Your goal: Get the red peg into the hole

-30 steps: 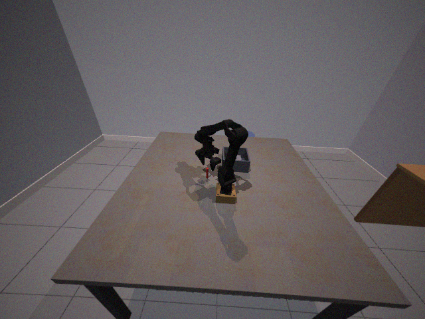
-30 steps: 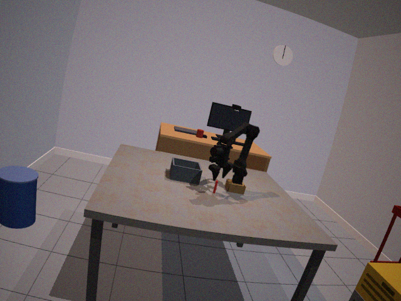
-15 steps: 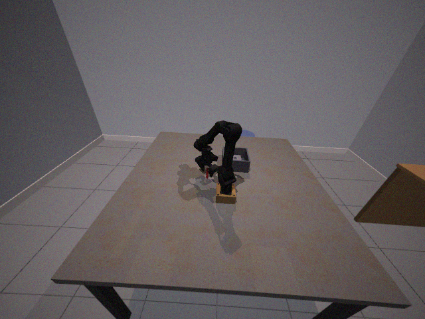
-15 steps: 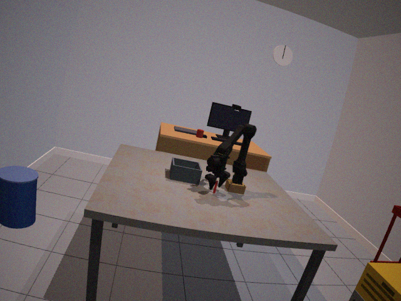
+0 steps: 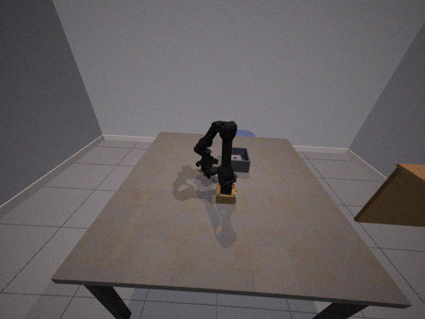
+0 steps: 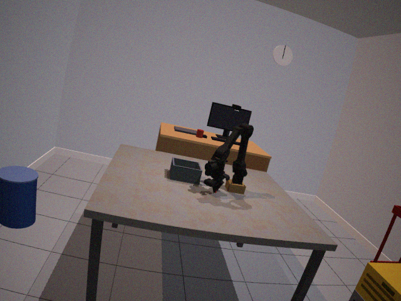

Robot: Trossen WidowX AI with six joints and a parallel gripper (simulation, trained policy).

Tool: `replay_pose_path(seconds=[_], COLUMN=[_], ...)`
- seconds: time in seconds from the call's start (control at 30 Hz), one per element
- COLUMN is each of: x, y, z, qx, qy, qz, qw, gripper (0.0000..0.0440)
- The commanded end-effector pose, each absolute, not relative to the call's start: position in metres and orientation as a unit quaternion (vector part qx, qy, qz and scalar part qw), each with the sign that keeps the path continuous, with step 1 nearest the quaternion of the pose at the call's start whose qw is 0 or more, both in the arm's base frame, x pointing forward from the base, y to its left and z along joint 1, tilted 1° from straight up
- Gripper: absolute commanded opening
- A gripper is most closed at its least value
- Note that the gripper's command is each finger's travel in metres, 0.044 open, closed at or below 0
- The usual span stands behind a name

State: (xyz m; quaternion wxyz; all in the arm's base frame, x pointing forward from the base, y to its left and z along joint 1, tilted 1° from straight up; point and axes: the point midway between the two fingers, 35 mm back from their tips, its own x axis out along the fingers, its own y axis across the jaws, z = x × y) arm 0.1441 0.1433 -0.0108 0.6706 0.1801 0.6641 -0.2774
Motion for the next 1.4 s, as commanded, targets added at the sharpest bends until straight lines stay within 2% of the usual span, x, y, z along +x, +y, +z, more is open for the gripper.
replay_pose_path(seconds=[0.0,0.73,1.37], x=[0.145,0.192,0.258], y=[0.142,0.143,0.098], z=[-0.011,0.084,0.124], qx=[0.167,0.187,0.263], qy=[0.663,0.605,0.526], qz=[-0.287,-0.274,-0.346], qw=[0.671,0.723,0.731], gripper=[0.0,0.0,0.0])
